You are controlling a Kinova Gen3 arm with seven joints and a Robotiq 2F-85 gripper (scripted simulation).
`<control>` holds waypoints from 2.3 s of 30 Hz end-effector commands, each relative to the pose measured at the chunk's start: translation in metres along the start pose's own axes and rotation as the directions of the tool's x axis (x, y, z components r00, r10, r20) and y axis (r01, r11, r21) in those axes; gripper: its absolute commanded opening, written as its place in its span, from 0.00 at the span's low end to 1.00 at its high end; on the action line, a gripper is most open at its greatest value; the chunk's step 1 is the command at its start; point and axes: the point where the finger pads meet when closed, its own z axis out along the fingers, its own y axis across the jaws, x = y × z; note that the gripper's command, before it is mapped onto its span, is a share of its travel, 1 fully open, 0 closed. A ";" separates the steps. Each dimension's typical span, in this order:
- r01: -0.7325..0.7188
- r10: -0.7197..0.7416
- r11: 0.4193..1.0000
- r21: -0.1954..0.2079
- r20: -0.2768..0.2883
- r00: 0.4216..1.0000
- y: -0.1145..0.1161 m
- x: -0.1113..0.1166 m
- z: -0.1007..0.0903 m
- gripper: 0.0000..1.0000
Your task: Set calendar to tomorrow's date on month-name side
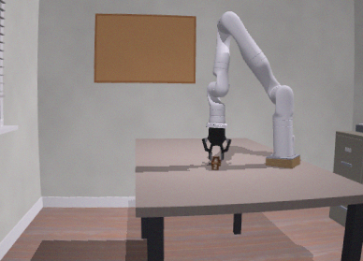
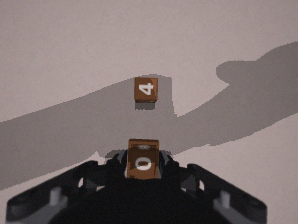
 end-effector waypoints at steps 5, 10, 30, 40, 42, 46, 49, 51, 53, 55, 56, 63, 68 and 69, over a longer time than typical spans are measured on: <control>0.000 0.000 1.000 -0.001 0.000 1.000 0.000 0.000 0.000 0.46; 0.000 0.000 1.000 -0.001 0.000 1.000 0.000 0.000 0.000 0.46; 0.000 0.000 1.000 -0.001 0.000 1.000 0.000 0.000 0.000 0.26; 0.000 0.000 1.000 -0.001 0.000 1.000 0.000 0.000 0.000 0.26; 0.000 0.000 1.000 -0.001 0.000 1.000 0.000 0.000 0.000 0.26; 0.000 0.000 1.000 -0.001 0.000 1.000 0.000 0.000 0.000 0.26; 0.000 0.000 1.000 -0.001 0.000 1.000 0.000 0.000 0.000 0.26; 0.000 0.000 1.000 -0.001 0.000 1.000 0.000 0.000 0.000 0.26; 0.000 0.000 1.000 -0.001 0.000 1.000 0.000 0.000 0.000 0.26; 0.000 0.000 1.000 -0.001 0.000 1.000 0.000 0.000 0.000 0.26; 0.000 0.000 1.000 -0.001 0.000 1.000 0.000 0.000 0.000 0.26; 0.000 0.000 1.000 -0.001 0.000 1.000 0.000 0.000 -0.002 0.26; 0.000 0.000 1.000 -0.001 0.000 1.000 0.000 0.000 -0.006 0.26; 0.000 0.000 1.000 -0.001 0.000 1.000 0.000 0.000 -0.008 0.26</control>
